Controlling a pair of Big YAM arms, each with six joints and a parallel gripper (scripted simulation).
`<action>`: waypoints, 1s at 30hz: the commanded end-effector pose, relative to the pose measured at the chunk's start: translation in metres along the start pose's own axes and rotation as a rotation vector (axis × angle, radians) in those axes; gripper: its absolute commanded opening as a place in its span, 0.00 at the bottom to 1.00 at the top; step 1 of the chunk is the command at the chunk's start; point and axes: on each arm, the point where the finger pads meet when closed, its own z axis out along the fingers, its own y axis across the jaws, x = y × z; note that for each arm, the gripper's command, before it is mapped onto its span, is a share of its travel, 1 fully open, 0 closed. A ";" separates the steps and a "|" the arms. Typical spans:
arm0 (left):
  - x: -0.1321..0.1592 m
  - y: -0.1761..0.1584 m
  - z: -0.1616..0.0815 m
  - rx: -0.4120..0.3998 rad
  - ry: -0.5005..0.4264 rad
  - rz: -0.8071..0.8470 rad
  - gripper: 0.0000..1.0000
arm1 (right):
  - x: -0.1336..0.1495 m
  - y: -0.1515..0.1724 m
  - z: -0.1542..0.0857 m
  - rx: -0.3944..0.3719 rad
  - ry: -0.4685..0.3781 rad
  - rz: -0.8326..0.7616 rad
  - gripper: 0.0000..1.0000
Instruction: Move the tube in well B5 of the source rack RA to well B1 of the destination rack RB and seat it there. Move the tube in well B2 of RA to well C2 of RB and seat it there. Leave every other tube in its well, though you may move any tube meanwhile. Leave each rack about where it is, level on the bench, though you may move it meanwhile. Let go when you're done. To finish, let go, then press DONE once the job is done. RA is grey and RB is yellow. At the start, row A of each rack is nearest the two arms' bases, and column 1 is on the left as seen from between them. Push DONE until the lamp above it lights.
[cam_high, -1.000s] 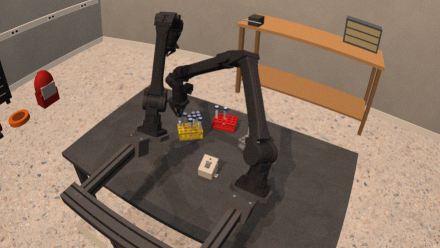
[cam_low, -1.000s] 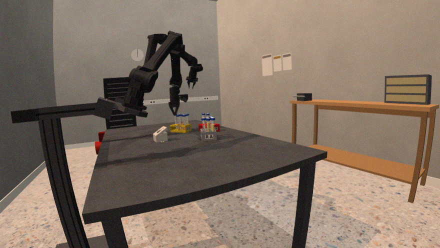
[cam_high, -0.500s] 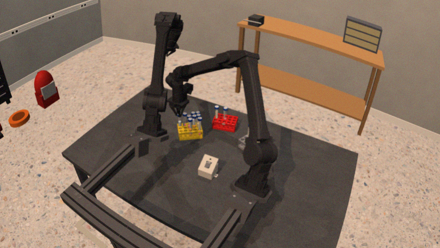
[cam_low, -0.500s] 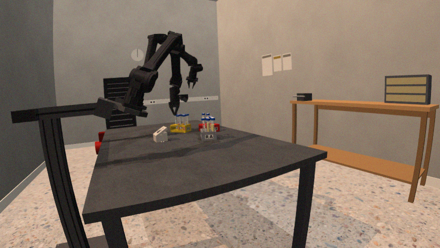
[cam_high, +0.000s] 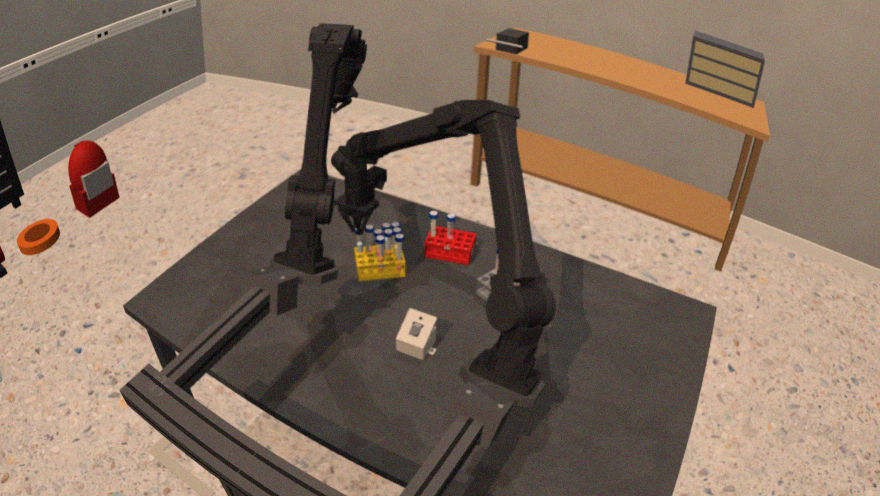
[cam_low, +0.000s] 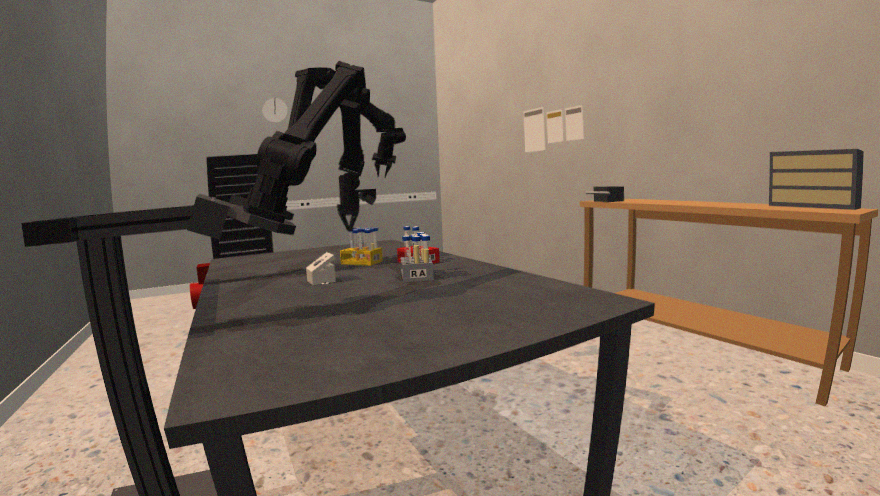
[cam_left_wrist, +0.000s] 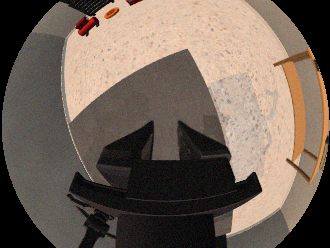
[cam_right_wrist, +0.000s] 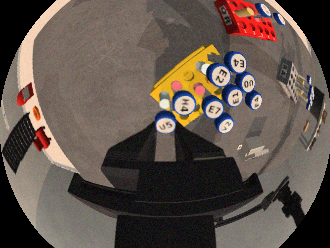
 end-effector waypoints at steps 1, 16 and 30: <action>-0.015 -0.005 -0.013 0.021 -0.031 -0.013 0.30 | -0.012 0.000 -0.008 -0.025 -0.011 0.011 0.00; -0.015 -0.005 -0.013 0.021 -0.031 -0.013 0.30 | -0.012 -0.001 -0.012 -0.029 -0.013 0.013 0.00; -0.015 -0.005 -0.013 0.021 -0.031 -0.013 0.30 | -0.011 -0.001 -0.013 -0.032 -0.014 0.013 0.00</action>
